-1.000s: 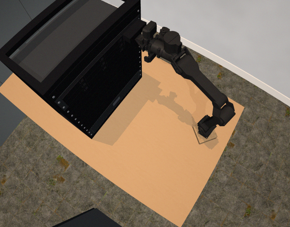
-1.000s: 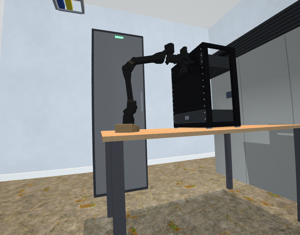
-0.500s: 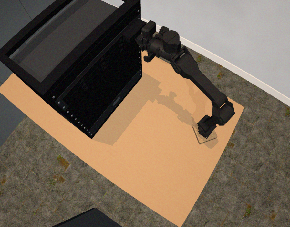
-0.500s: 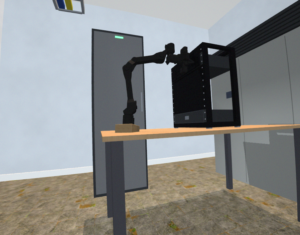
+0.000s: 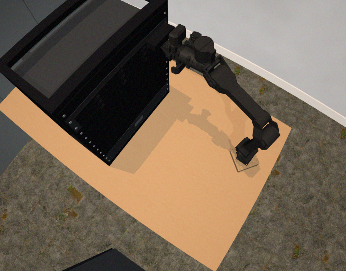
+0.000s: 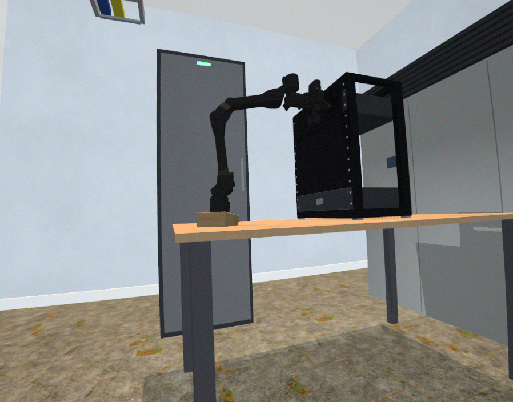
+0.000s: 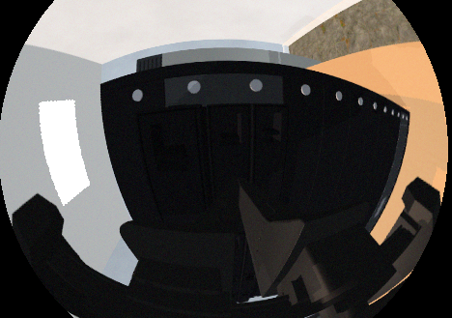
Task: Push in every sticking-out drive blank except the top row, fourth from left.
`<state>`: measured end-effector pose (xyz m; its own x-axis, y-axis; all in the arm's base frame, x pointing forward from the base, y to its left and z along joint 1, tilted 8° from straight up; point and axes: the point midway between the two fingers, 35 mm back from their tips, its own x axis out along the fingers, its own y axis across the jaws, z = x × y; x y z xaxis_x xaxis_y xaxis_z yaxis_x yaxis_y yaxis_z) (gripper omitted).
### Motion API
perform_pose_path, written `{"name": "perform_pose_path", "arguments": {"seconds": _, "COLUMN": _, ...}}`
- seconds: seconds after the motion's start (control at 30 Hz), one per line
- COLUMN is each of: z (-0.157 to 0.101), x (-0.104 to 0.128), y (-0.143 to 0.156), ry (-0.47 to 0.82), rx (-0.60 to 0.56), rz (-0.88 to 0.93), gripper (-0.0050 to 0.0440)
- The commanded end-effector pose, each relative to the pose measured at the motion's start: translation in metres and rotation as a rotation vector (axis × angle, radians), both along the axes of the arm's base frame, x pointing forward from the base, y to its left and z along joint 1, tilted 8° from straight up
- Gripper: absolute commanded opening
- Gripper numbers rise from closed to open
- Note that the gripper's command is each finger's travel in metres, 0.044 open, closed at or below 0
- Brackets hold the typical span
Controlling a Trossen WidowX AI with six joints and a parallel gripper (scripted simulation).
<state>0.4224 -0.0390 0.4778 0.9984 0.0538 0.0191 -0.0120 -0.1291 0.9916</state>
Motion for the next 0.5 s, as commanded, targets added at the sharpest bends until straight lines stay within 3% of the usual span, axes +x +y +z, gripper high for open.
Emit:
{"name": "perform_pose_path", "arguments": {"seconds": 0.0, "z": 0.0256, "x": -0.0087, "y": 0.0006, "ry": -0.067, "rx": -0.013, "rz": -0.009, "gripper": 0.0000}}
{"name": "perform_pose_path", "arguments": {"seconds": 0.47, "z": 0.0262, "x": -0.0078, "y": 0.0007, "ry": -0.067, "rx": -0.013, "rz": -0.009, "gripper": 0.0000}}
